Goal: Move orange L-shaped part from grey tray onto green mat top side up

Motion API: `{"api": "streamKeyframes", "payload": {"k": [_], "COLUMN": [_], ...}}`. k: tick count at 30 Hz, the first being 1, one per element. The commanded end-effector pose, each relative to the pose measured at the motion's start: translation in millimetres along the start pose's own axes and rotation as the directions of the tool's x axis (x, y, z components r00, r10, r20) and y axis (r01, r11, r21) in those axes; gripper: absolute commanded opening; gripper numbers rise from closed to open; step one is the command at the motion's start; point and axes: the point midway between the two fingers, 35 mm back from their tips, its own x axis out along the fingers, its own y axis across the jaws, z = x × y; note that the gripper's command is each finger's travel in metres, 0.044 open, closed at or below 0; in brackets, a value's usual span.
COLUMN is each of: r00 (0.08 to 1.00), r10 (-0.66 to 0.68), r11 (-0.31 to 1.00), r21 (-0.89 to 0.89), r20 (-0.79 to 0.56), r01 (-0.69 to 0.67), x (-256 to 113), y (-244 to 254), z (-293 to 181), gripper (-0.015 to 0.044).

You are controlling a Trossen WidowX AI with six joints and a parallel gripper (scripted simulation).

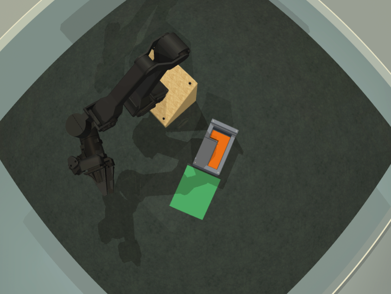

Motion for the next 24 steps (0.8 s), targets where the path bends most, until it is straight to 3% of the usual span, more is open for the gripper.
{"api": "streamKeyframes", "payload": {"k": [1, 9, 16, 20, 24], "r00": [1.0, 1.0, 0.975, 0.91, 0.783], "r10": [0.002, 0.013, -0.095, -0.178, -0.267], "r11": [1.0, 0.958, 0.852, 0.797, 0.757], "r21": [0.008, 0.288, 0.489, 0.488, 0.38], "r20": [0.0, -0.029, -0.201, -0.373, -0.562], "r01": [-0.002, -0.004, 0.184, 0.356, 0.531], "x": [1, 34, 86, 114, 131], "y": [0, -21, -57, -76, -89], "z": [1, 22, -5, -46, -102], "gripper": [0.0374, 0.018, 0.018, 0.018, 0.018]}}
